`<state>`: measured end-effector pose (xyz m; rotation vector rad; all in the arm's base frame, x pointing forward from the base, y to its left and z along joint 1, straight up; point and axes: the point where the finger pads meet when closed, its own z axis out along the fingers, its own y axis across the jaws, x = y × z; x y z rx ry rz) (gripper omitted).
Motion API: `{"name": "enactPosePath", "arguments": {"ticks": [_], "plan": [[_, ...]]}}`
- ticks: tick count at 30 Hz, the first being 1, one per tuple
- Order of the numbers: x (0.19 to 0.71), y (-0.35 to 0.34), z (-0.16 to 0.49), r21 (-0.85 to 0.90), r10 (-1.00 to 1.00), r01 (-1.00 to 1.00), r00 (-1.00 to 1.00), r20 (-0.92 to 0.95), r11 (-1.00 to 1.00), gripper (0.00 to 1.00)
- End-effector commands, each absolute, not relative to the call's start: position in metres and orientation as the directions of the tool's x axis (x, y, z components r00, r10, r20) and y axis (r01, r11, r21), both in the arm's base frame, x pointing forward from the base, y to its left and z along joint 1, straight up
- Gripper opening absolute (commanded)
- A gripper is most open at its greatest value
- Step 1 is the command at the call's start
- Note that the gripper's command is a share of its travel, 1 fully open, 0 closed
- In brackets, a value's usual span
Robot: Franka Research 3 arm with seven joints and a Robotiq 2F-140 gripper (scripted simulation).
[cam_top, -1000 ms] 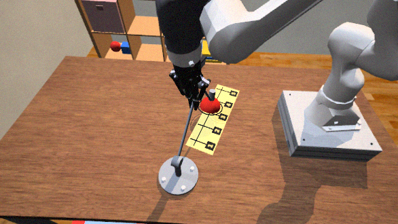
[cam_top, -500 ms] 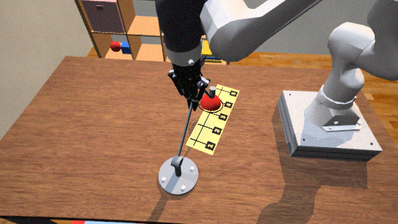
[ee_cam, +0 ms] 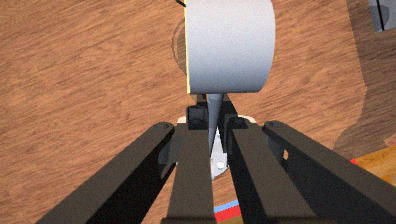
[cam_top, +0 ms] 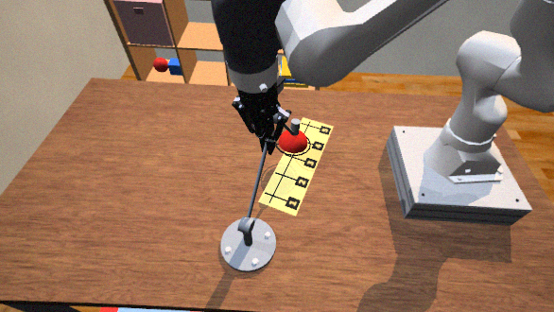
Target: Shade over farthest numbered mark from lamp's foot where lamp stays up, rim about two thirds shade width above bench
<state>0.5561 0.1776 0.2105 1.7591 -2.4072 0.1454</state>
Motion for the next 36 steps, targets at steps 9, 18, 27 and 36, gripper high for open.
{"name": "enactPosePath", "arguments": {"ticks": [9,18,27,36], "plan": [[0.561,0.196,0.222,0.004,-0.943,-0.955,-0.293,0.161,0.297,0.10],[0.563,0.200,0.225,0.002,-0.943,-0.955,-0.292,0.158,0.296,0.10],[0.565,0.209,0.230,-0.005,-0.947,-0.957,-0.288,0.143,0.291,0.10],[0.564,0.206,0.229,-0.002,-0.946,-0.956,-0.290,0.148,0.293,1.00]]}}
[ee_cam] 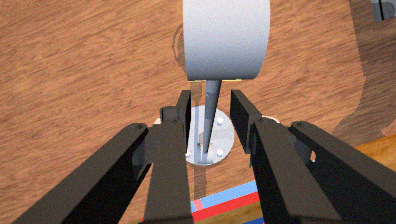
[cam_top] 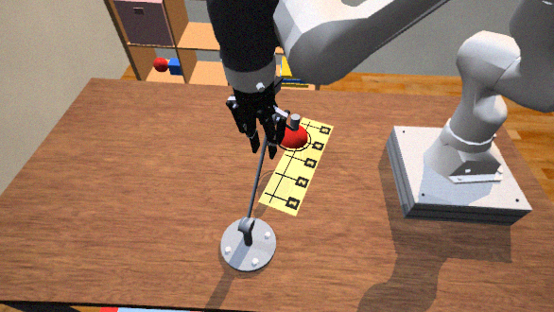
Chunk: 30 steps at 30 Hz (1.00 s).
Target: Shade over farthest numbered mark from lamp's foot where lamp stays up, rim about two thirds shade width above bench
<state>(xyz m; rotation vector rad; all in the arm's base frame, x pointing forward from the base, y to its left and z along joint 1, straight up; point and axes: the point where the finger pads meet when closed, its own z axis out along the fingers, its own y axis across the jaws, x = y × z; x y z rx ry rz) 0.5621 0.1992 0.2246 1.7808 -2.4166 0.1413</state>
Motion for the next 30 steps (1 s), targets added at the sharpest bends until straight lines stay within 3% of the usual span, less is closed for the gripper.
{"name": "enactPosePath", "arguments": {"ticks": [1,13,30], "plan": [[0.564,0.205,0.228,-0.001,-0.945,-0.956,-0.290,0.151,0.293,1.00],[0.561,0.192,0.221,0.010,-0.939,-0.953,-0.296,0.177,0.303,1.00],[0.561,0.196,0.282,0.008,-0.941,-0.954,-0.294,0.169,0.300,1.00]]}}
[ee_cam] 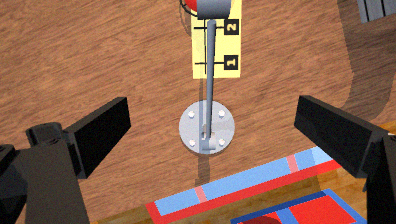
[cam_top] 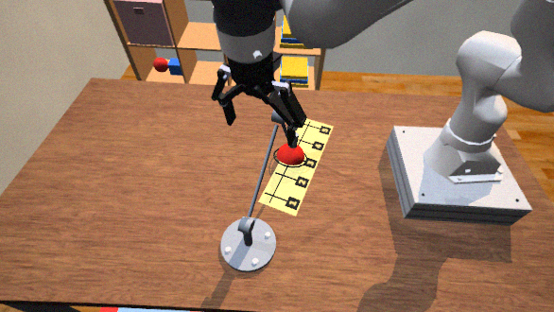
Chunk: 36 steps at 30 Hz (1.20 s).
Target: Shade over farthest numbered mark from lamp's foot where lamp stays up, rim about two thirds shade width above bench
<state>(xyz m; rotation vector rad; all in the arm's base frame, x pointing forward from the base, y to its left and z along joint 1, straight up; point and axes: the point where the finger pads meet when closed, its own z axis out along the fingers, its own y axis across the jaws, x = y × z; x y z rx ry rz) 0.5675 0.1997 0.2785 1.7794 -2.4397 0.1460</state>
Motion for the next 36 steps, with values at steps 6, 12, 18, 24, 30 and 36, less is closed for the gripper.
{"name": "enactPosePath", "arguments": {"ticks": [6,12,18,24,30,36], "plan": [[0.563,0.198,0.305,0.002,-0.941,-0.953,-0.298,0.162,0.302,1.00],[0.565,0.199,0.327,-0.005,-0.941,-0.953,-0.301,0.155,0.304,1.00],[0.566,0.199,0.338,-0.009,-0.941,-0.952,-0.303,0.151,0.305,1.00],[0.568,0.201,0.337,-0.016,-0.941,-0.952,-0.304,0.146,0.305,1.00],[0.570,0.203,0.336,-0.022,-0.942,-0.952,-0.306,0.140,0.306,1.00],[0.568,0.195,0.336,-0.024,-0.942,-0.952,-0.306,0.139,0.306,1.00]]}}
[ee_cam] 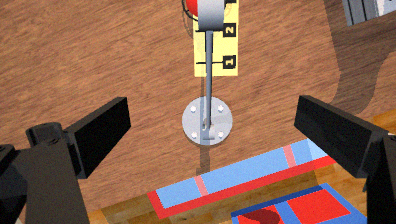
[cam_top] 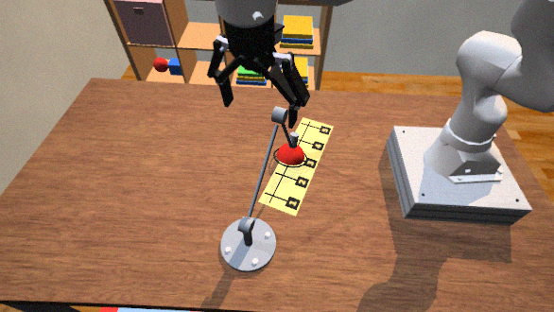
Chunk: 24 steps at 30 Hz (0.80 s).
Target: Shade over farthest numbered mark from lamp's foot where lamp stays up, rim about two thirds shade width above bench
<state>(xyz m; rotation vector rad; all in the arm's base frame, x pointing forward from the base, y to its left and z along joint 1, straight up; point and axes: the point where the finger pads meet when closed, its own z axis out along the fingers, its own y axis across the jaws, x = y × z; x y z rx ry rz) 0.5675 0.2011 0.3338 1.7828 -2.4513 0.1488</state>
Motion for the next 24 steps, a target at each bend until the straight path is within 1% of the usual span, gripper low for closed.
{"name": "enactPosePath", "arguments": {"ticks": [1,24], "plan": [[0.567,0.191,0.336,-0.023,-0.942,-0.952,-0.306,0.140,0.306,1.00],[0.535,0.105,0.335,-0.012,-0.937,-0.947,-0.319,0.145,0.321,1.00]]}}
